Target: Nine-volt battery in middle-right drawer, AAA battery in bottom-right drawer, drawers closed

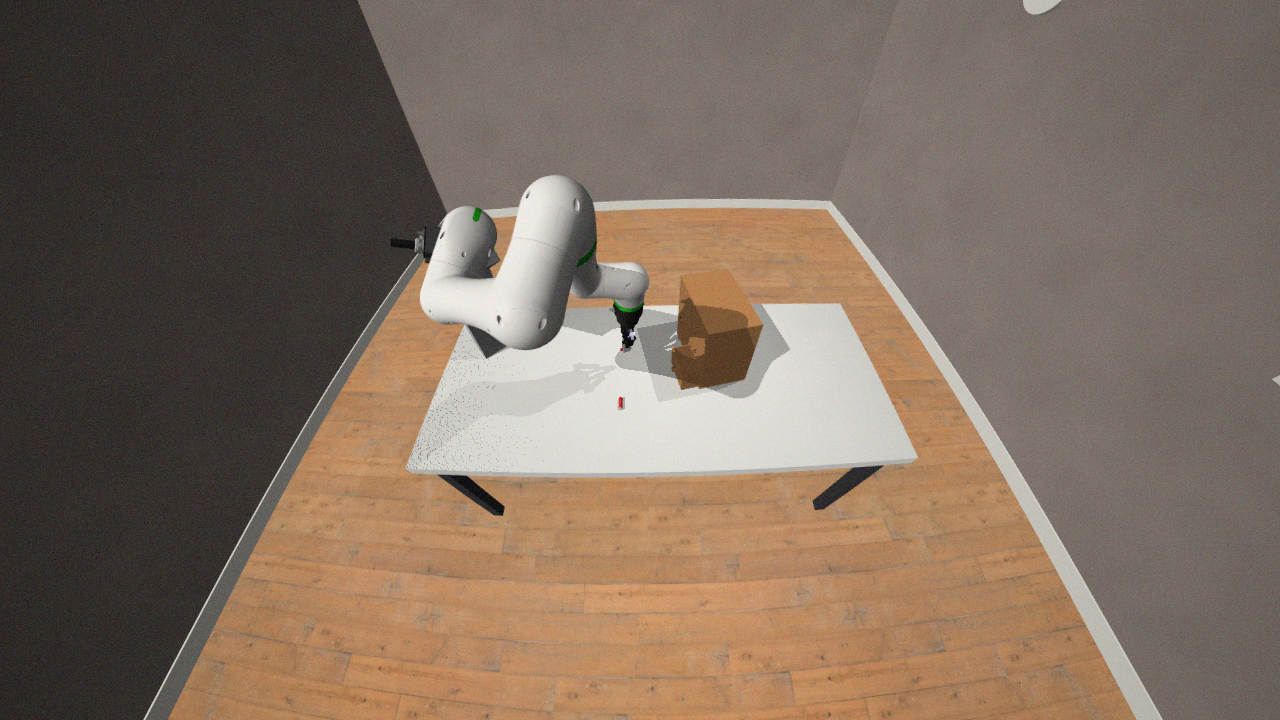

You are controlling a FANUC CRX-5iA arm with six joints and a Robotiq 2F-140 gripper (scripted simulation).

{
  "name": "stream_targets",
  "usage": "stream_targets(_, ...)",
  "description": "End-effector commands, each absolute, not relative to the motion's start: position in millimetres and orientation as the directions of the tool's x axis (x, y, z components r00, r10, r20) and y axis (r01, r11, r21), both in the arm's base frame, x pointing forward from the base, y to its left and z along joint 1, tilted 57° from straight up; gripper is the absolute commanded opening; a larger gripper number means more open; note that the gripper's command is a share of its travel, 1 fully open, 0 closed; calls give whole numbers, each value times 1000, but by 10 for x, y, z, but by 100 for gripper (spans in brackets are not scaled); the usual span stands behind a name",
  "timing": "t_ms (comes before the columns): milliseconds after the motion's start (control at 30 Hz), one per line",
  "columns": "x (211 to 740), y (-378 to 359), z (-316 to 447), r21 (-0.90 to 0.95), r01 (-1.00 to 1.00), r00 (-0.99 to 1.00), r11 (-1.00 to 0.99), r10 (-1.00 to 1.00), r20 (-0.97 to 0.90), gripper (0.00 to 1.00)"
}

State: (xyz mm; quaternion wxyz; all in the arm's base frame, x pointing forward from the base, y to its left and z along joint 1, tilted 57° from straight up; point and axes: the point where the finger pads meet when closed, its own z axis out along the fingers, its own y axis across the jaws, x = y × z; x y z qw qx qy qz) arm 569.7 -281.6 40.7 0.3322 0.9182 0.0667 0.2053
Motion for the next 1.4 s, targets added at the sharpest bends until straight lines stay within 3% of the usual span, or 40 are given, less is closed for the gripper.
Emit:
stream_targets(0, 5654, -2668, -34, 553, 93, 915, -828, 291, 281, 3)
stream_targets(233, 5573, -2284, -622, 384, 248, 892, -889, 365, 268, 3)
stream_targets(300, 5559, -1955, -931, 258, 348, 852, -901, 419, 313, 3)
stream_targets(567, 5721, -1348, -1139, 90, 509, 700, -856, 472, 536, 3)
stream_targets(800, 6141, -1296, -640, 138, 538, 567, -832, 478, 670, 3)
stream_targets(900, 6259, -1706, -169, 216, 523, 443, -824, 480, 758, 3)
stream_targets(1367, 6063, -2568, 492, 479, 325, 133, -815, 541, 831, 3)
